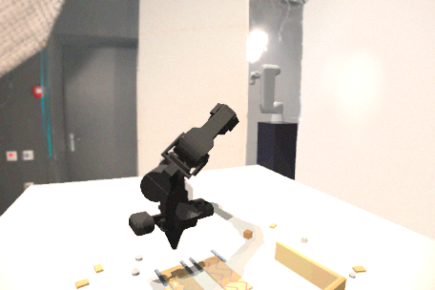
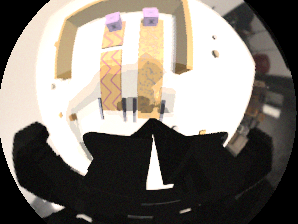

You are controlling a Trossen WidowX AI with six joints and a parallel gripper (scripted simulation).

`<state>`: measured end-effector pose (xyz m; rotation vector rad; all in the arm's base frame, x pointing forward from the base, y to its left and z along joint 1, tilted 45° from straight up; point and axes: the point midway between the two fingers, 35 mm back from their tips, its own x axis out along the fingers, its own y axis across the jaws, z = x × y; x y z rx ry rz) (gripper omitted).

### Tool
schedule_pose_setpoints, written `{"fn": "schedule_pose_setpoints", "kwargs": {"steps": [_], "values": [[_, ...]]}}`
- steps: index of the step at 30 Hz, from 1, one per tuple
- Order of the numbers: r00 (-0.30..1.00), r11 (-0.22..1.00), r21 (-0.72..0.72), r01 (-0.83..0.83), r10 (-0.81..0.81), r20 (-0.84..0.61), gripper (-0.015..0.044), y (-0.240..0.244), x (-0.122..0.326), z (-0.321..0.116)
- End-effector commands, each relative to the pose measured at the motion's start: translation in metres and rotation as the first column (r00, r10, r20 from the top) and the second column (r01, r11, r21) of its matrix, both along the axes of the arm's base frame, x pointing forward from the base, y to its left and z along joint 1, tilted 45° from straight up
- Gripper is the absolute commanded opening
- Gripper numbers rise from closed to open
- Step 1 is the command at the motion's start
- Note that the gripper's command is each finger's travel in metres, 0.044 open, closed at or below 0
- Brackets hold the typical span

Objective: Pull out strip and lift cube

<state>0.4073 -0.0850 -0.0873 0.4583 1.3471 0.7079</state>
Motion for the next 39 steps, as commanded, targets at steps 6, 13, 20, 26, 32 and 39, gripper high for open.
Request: {"fn": "schedule_pose_setpoints", "kwargs": {"steps": [6,13,20,26,32,39], "values": [[1.000,1.000,-0.004,-0.015,0.015,0.002,0.0000,0.008,0.003,-0.009],[1.000,1.000,-0.004,-0.015,0.015,0.003,0.0000,0.016,0.004,-0.017],[1.000,1.000,-0.003,-0.014,0.014,0.003,0.0000,0.024,0.005,-0.025],[1.000,1.000,-0.003,-0.014,0.015,0.003,0.0000,0.031,0.005,-0.032],[1.000,1.000,-0.002,-0.015,0.015,0.003,0.0000,0.039,0.004,-0.038],[1.000,1.000,0.000,-0.015,0.015,0.003,0.0000,0.047,0.003,-0.046]]}}
